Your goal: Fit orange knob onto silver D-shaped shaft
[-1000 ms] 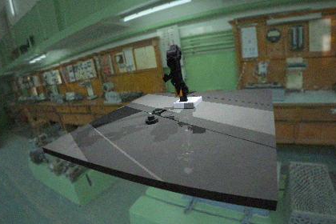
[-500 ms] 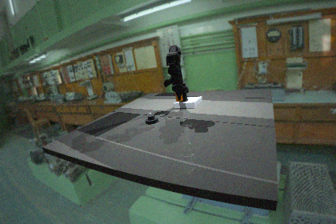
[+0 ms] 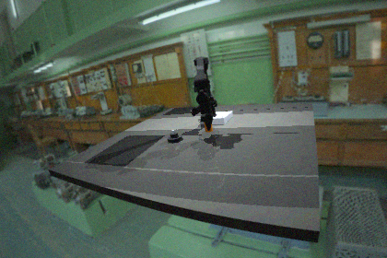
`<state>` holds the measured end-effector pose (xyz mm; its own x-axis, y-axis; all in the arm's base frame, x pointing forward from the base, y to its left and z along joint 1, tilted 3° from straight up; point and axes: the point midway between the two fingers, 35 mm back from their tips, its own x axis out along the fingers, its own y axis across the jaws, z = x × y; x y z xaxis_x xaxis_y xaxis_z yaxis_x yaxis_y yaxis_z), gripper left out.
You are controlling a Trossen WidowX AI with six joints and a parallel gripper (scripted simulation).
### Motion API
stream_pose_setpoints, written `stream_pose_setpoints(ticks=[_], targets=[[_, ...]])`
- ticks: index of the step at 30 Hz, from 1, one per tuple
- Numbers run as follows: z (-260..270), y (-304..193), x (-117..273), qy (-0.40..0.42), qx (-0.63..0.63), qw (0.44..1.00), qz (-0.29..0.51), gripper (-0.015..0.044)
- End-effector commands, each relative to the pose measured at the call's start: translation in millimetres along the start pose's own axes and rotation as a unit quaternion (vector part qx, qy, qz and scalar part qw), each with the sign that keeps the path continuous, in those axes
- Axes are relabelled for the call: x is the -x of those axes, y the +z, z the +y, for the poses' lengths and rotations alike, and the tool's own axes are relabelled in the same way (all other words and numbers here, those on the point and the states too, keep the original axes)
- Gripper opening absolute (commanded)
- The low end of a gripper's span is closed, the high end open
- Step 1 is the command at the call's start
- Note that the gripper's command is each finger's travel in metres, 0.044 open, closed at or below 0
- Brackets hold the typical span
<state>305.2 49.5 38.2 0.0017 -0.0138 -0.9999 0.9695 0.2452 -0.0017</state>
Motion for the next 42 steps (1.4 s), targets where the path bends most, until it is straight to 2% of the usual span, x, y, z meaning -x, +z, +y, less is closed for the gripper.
stream_pose_setpoints(ticks=[1,5,12,21,37,39,42], targets=[[0,0,-24,-0.004,0.0,1.0,-0.002,0.0],[0,0,-38,-0.006,0.0,1.0,-0.002,0.0],[-1,-1,-39,-0.006,0.0,1.0,-0.002,0.0],[-1,-1,-37,-0.006,0.001,1.0,0.0,0.0236],[-1,-1,-37,-0.006,0.001,1.0,0.0,0.024],[1,-1,-27,-0.006,0.001,1.0,0.0,0.0292],[3,-1,20,-0.006,0.001,1.0,-0.001,0.0371]])
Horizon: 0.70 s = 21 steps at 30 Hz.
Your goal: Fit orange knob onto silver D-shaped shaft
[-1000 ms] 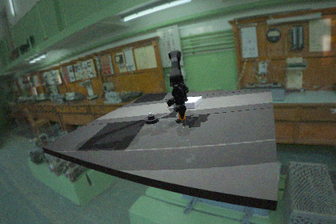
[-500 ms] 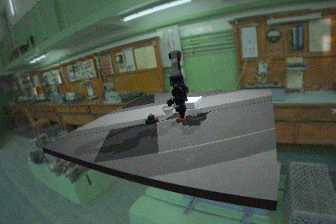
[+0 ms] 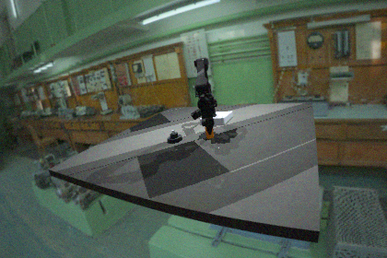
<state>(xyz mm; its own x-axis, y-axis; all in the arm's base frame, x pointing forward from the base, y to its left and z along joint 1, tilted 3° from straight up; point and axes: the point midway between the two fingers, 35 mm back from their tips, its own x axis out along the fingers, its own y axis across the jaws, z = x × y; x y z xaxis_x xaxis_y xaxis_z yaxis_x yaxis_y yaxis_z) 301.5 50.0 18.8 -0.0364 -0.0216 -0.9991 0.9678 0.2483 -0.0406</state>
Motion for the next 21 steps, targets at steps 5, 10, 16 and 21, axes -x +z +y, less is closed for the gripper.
stream_pose_setpoints(ticks=[5,10,16,21], targets=[[2,0,63,0.014,-0.002,1.0,-0.003,0.044],[1,0,63,0.014,-0.002,1.0,-0.003,0.044],[1,0,48,0.014,-0.002,1.0,-0.003,0.044],[2,0,42,0.014,-0.002,1.0,-0.003,0.044]])
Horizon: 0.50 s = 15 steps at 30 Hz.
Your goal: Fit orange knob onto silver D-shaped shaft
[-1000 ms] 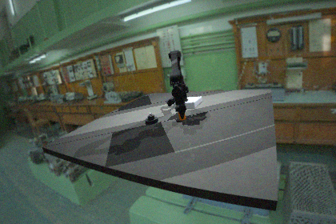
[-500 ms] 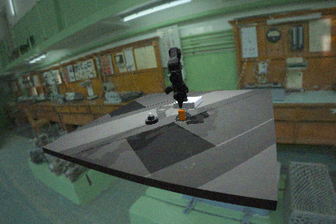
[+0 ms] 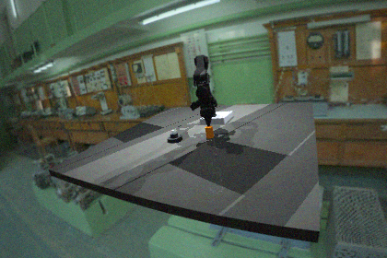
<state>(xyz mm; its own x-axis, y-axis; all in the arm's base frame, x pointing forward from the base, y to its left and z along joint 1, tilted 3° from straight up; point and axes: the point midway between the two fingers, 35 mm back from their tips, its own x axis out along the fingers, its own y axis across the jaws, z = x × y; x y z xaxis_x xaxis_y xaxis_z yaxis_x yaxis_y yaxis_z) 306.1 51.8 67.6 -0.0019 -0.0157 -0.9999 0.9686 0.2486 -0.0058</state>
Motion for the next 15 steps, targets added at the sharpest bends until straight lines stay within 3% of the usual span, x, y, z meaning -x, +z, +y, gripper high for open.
stream_pose_setpoints(ticks=[1,15], targets=[[-1,0,-8,-0.004,-0.001,1.0,-0.001,0.044],[0,1,-31,-0.004,-0.001,1.0,-0.001,0.044]])
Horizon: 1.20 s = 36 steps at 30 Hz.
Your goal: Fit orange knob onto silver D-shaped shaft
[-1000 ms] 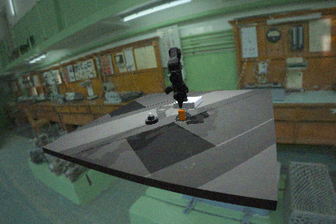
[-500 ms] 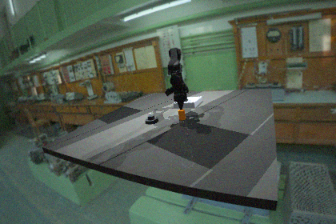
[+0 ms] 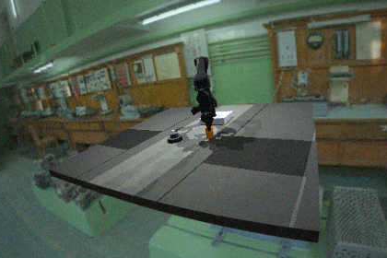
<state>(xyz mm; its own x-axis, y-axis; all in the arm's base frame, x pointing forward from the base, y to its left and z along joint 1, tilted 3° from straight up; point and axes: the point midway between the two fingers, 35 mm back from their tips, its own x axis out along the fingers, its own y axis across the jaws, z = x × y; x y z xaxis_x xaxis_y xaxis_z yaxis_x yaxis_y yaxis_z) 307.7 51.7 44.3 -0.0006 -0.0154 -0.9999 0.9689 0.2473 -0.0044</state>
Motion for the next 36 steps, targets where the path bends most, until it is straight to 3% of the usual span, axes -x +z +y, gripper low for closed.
stream_pose_setpoints(ticks=[1,25,35,36], targets=[[-2,0,-9,-0.004,-0.001,1.0,-0.001,0.044],[-4,0,-45,-0.005,-0.001,1.0,-0.001,0.044],[-4,0,-45,-0.005,-0.001,1.0,-0.001,0.0177],[-4,0,-45,-0.005,-0.001,1.0,-0.001,0.0171]])
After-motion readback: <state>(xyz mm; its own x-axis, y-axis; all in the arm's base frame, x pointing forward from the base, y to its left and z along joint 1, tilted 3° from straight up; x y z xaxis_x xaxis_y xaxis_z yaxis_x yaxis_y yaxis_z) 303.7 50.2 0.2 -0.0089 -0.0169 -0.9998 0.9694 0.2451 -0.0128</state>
